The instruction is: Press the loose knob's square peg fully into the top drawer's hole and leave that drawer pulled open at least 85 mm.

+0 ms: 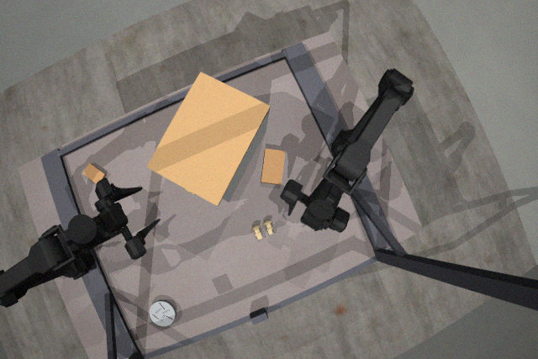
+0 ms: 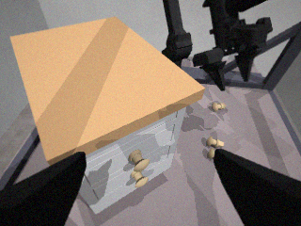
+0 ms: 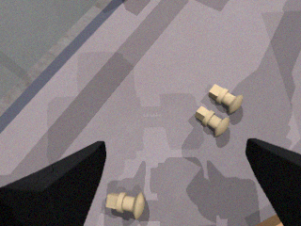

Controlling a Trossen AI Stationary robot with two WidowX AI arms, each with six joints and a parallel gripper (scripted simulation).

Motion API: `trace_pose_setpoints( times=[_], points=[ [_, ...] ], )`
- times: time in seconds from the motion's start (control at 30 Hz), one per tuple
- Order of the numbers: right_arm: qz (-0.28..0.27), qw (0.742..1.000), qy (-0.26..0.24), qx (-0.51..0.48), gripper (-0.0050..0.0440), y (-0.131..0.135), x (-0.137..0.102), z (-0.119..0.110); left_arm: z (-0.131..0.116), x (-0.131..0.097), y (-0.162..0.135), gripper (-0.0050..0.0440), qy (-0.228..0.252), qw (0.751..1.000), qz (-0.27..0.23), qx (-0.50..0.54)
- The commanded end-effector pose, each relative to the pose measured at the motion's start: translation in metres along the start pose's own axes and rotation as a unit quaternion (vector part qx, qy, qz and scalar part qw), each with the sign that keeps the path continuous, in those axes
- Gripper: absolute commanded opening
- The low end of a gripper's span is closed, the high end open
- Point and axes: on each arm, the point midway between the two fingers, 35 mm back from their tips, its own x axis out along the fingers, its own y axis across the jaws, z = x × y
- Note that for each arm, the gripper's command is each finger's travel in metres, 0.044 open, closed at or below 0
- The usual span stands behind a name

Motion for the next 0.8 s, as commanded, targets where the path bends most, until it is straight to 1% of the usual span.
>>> trace_pose_setpoints(
  times=[0.0,0.13,0.27,0.33,0.4,0.5,0.6,0.67,0.77],
  points=[
    [0.023,0.998,0.050,-0.026,0.0400,0.018,-0.007,-0.012,0.016,-0.008,0.006,0.0400,0.011,1.000,0.012,-0.005],
    [0.039,0.992,0.109,-0.045,0.0400,0.029,-0.012,-0.034,0.018,-0.006,0.005,0.0400,0.016,1.000,0.011,-0.003],
    [0.051,0.985,0.143,-0.086,0.0400,0.035,-0.012,-0.044,0.035,0.018,-0.020,0.0400,-0.003,0.999,-0.023,0.023],
    [0.051,0.985,0.143,-0.086,0.0400,0.035,-0.012,-0.044,0.035,0.018,-0.020,0.0400,-0.003,0.999,-0.023,0.023],
    [0.059,0.976,0.161,-0.131,0.0352,0.038,-0.007,-0.047,0.044,0.038,-0.040,0.0400,-0.014,0.998,-0.045,0.040],
    [0.076,0.956,0.188,-0.213,0.0280,0.044,0.002,-0.049,0.058,0.070,-0.081,0.0400,-0.038,0.994,-0.084,0.064],
    [0.089,0.934,0.206,-0.278,0.0208,0.049,0.010,-0.051,0.062,0.093,-0.115,0.0400,-0.051,0.990,-0.110,0.071],
    [0.101,0.911,0.221,-0.333,0.0165,0.053,0.017,-0.052,0.062,0.105,-0.138,0.0400,-0.057,0.988,-0.127,0.071],
    [0.116,0.875,0.241,-0.404,0.0165,0.059,0.026,-0.054,0.060,0.113,-0.151,0.0400,-0.059,0.986,-0.135,0.072]
  ],
)
